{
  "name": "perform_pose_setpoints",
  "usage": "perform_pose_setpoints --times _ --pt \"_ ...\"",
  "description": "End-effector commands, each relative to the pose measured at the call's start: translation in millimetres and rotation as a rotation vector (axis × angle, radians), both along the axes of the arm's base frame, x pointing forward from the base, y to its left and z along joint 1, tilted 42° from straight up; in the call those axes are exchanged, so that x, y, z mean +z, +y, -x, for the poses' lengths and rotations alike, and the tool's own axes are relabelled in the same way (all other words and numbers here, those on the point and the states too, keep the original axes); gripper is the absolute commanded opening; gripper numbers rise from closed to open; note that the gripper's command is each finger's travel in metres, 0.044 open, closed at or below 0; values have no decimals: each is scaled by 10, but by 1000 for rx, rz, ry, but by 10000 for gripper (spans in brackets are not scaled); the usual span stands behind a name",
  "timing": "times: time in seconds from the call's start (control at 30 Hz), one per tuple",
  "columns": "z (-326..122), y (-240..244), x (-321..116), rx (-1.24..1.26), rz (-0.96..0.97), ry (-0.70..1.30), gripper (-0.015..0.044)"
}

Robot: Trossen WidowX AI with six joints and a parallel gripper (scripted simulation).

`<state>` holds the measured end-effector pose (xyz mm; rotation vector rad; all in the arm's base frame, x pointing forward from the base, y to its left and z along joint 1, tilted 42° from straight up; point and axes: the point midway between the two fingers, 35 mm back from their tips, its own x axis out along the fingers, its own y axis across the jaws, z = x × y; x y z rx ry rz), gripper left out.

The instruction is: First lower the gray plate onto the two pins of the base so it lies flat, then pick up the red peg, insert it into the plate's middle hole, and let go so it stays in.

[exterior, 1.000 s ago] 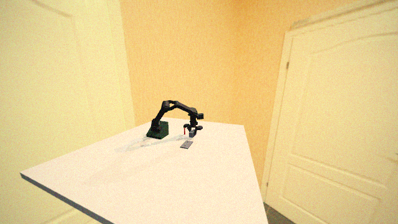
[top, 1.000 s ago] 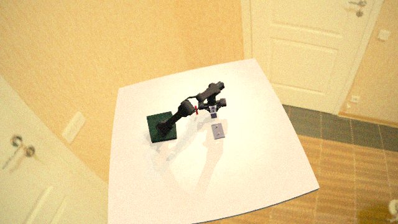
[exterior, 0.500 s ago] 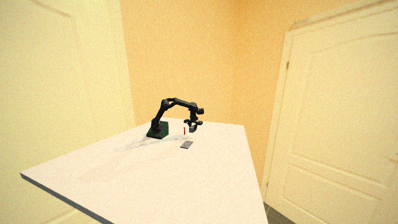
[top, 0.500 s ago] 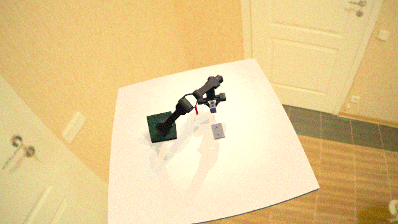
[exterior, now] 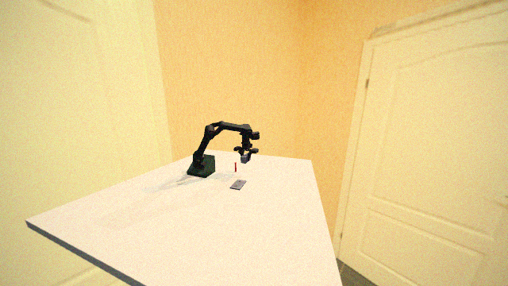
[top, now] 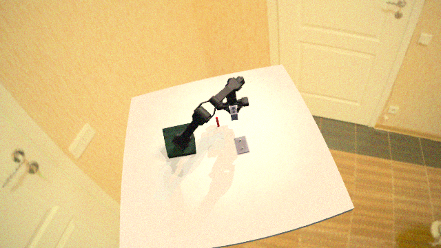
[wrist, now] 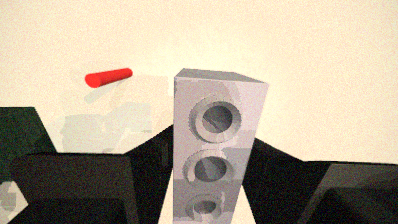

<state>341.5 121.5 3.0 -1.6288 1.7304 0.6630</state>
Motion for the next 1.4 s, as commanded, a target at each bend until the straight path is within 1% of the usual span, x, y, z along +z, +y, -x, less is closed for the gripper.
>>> perform_pose_setpoints --times 0.0,0.23,0.8,1.37 --pt "25 76 83 -4 -2 0 0" --pt "26 73 149 -3 -2 3 0" --pt "-92 -462 282 27 -13 25 0" --pt "-108 -1009 409 53 -9 45 0"
